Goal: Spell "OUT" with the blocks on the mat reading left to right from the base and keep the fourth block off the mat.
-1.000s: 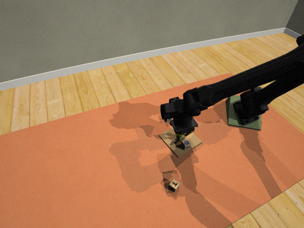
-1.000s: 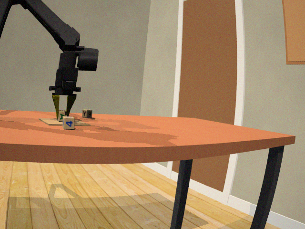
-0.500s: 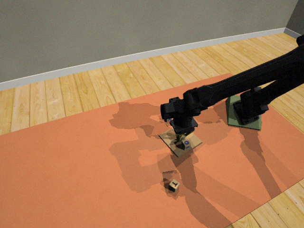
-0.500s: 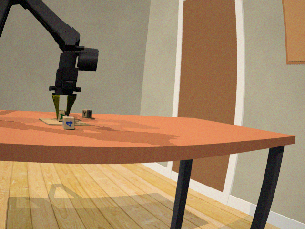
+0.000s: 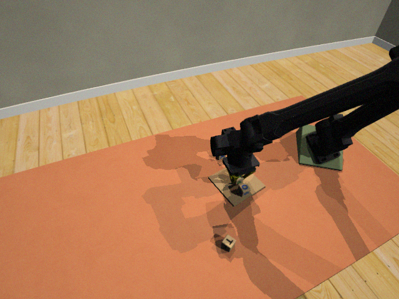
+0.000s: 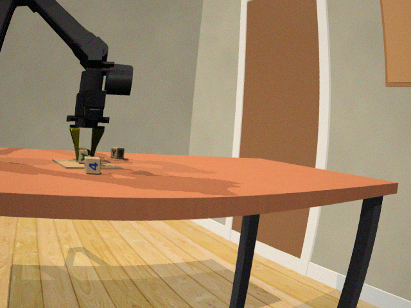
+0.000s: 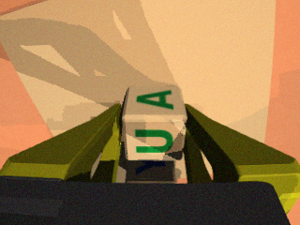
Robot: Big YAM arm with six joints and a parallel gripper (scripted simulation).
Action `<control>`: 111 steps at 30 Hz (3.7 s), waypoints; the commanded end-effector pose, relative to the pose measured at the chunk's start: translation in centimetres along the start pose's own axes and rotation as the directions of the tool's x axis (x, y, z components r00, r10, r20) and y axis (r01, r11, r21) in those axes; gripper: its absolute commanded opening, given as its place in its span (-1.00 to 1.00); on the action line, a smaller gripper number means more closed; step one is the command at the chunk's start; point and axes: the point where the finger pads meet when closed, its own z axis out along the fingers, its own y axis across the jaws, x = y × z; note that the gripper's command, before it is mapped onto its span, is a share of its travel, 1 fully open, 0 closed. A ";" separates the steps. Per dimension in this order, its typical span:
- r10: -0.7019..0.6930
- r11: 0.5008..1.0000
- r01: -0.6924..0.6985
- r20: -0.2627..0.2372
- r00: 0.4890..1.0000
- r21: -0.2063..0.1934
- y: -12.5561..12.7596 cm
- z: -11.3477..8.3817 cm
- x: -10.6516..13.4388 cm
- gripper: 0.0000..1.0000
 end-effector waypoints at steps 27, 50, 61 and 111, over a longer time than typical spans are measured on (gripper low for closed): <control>-0.040 0.999 0.040 0.008 0.999 -0.030 1.8 -0.7 0.5 0.14; -0.028 0.998 0.028 0.017 0.999 -0.057 2.4 -3.3 0.0 0.14; -0.029 0.998 0.030 0.019 0.999 -0.059 2.4 -5.1 0.0 0.14; -0.031 0.998 0.033 0.024 0.999 -0.061 2.2 -10.8 0.1 0.14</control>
